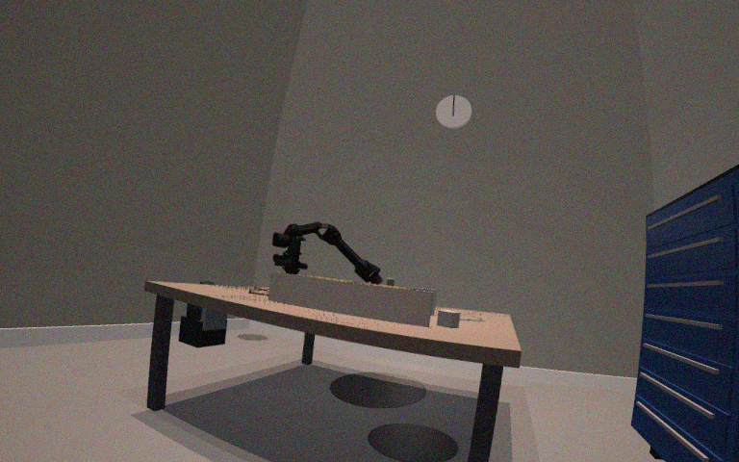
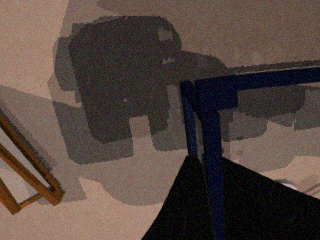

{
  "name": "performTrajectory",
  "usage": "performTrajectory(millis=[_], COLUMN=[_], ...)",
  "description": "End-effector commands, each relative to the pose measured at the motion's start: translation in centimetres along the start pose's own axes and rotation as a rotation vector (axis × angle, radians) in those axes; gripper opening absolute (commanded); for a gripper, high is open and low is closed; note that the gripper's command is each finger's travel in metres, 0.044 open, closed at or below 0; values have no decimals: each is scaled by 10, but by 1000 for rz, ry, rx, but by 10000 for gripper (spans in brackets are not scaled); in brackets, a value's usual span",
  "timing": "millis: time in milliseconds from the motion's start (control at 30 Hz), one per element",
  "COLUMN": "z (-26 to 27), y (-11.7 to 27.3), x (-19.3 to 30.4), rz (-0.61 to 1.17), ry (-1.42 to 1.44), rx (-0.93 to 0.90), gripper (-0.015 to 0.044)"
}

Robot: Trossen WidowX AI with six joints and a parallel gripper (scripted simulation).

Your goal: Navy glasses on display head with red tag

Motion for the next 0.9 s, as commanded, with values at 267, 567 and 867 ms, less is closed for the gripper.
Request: performTrajectory(millis=[267, 567, 867], z=[3, 5, 6], y=[1, 1, 1], x=[-5, -8, -12], rz=[2, 2, 2], ry=[4, 3, 3], rx=[-3, -3, -3], gripper=[0, 0, 0])
Point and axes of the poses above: the point midway between the two fingers, 35 mm back from their tips, its own y axis back along the fingers, its own z axis across the jaws, x = y × z, the point moved 8 cm from there along y, back along the fingers, and after that the axes turned 6 degrees about -y, right-handed, at the moved point
